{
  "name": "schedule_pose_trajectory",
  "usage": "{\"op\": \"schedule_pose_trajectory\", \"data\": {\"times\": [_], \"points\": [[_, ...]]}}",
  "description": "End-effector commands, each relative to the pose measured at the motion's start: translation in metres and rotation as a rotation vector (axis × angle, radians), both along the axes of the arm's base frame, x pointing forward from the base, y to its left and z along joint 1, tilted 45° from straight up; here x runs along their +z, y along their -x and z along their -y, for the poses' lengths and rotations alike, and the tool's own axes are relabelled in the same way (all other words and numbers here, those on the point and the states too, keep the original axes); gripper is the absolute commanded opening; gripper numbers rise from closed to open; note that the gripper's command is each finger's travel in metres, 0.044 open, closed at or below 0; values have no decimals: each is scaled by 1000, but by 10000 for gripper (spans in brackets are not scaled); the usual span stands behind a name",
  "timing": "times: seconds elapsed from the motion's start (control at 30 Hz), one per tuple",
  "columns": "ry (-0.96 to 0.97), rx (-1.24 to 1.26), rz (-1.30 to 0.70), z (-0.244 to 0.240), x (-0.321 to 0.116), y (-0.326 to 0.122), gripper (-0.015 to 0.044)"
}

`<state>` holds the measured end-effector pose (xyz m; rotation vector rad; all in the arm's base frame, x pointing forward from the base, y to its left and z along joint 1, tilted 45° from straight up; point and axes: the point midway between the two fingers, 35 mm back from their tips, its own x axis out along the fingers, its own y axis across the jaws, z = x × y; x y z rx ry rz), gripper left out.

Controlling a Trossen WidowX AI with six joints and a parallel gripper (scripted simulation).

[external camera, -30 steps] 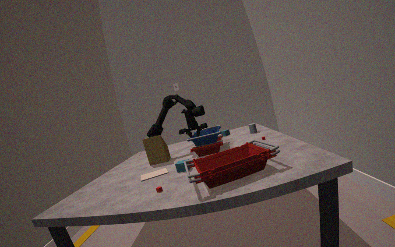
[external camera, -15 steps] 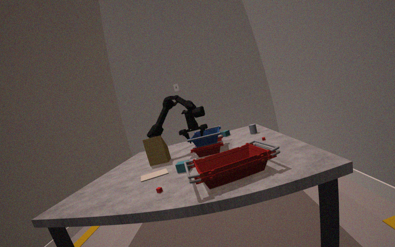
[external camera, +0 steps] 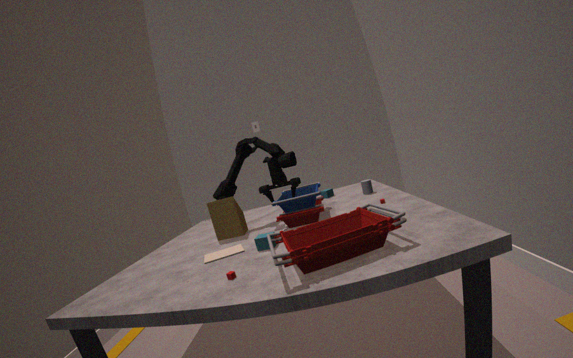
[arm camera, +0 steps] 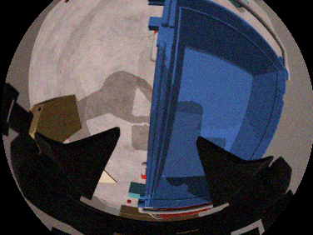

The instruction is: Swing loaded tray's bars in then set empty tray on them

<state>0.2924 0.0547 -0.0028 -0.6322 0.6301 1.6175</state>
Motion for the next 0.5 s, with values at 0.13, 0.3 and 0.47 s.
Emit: {"op": "schedule_pose_trajectory", "data": {"times": [0.13,0.3,0.47], "points": [[12,0,7,34,32,-11,440],[11,0,4,57,57,-13,440],[10,1,2,68,70,-12,440]]}}
